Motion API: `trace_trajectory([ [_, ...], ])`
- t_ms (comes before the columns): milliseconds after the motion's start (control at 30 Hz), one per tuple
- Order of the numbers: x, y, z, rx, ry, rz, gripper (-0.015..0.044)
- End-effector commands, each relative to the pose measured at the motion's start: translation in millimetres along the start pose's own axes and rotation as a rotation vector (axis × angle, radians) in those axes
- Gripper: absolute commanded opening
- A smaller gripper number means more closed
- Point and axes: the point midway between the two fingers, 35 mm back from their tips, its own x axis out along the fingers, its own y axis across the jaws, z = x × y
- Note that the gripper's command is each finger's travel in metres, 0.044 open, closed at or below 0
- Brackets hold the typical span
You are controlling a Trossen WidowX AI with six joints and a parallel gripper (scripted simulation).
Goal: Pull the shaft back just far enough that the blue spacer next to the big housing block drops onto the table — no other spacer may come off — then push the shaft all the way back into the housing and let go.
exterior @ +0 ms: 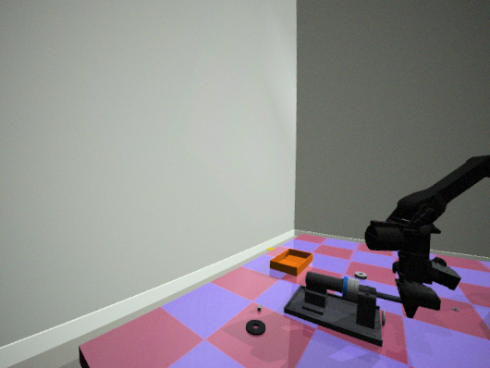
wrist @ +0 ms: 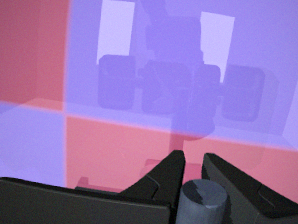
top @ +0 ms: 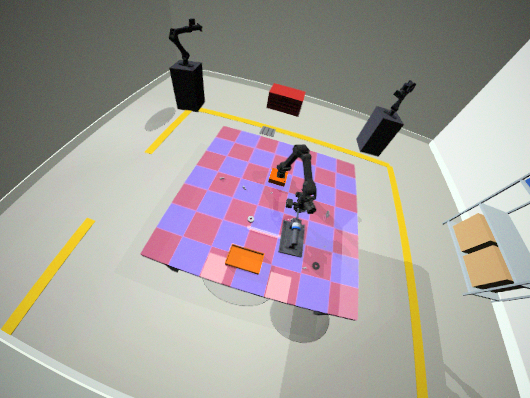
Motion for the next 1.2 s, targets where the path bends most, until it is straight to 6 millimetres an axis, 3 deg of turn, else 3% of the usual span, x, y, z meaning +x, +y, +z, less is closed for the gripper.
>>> trace_trajectory([
  [0,-0.2,-0.2,1.4,0.003,-0.003,-0.002,0.0],
  [1167,-0.1,-0.2,5.9,0.003,-0.004,-0.002,0.0],
])
